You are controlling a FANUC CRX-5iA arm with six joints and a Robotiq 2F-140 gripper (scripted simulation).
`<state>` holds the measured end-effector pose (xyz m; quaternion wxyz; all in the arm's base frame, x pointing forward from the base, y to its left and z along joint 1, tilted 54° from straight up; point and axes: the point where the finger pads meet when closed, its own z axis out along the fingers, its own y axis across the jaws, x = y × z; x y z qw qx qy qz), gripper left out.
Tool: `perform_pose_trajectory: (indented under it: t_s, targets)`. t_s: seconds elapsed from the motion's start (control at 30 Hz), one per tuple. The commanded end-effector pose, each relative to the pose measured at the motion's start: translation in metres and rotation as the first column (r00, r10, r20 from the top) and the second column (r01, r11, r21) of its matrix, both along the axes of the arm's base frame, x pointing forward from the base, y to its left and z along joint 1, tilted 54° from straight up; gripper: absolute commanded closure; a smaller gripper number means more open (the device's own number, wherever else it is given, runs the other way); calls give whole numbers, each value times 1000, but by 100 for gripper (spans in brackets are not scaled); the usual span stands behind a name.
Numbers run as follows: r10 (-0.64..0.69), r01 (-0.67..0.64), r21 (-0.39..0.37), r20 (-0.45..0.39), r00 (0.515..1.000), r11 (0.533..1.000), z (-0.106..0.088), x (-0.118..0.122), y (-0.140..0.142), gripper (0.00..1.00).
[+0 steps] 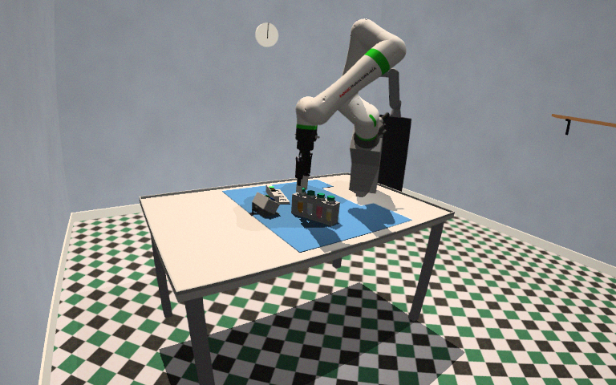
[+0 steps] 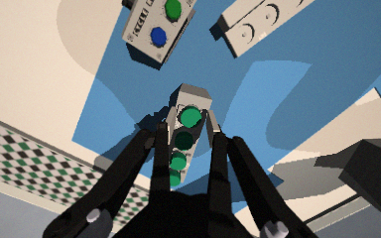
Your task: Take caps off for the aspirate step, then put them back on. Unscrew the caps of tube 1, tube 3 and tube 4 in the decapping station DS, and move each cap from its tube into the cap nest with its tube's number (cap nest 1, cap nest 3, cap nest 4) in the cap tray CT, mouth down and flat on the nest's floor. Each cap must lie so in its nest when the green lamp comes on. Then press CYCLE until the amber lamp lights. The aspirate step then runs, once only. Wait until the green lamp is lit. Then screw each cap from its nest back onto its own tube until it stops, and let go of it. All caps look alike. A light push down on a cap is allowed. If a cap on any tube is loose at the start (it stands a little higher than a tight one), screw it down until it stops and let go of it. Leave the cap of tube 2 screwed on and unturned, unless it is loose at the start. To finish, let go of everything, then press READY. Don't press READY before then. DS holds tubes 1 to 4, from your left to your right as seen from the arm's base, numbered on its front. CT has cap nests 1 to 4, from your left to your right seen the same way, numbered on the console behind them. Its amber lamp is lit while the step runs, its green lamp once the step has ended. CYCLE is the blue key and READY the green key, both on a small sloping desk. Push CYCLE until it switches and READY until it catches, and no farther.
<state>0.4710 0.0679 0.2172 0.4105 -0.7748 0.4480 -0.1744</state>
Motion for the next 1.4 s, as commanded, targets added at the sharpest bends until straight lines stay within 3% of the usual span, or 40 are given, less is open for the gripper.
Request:
perform_pose_trajectory:
  t_s: [0.0, 0.3, 0.33, 0.8, 1.03, 1.27, 1.37]
  targets:
    - [151, -137, -124, 106, 983, 983, 0, 0, 0, 65]
    - [151, -137, -124, 106, 983, 983, 0, 0, 0, 65]
    - [151, -137, -124, 106, 983, 983, 0, 0, 0, 100]
    - [151, -137, -124, 106, 983, 983, 0, 0, 0, 100]
    - [7, -7, 32, 1, 1000, 999, 0, 0, 0, 100]
    - [-121, 141, 171, -124, 985, 975, -1, 0, 0, 100]
    - [-137, 163, 189, -143, 980, 968, -1, 0, 0, 100]
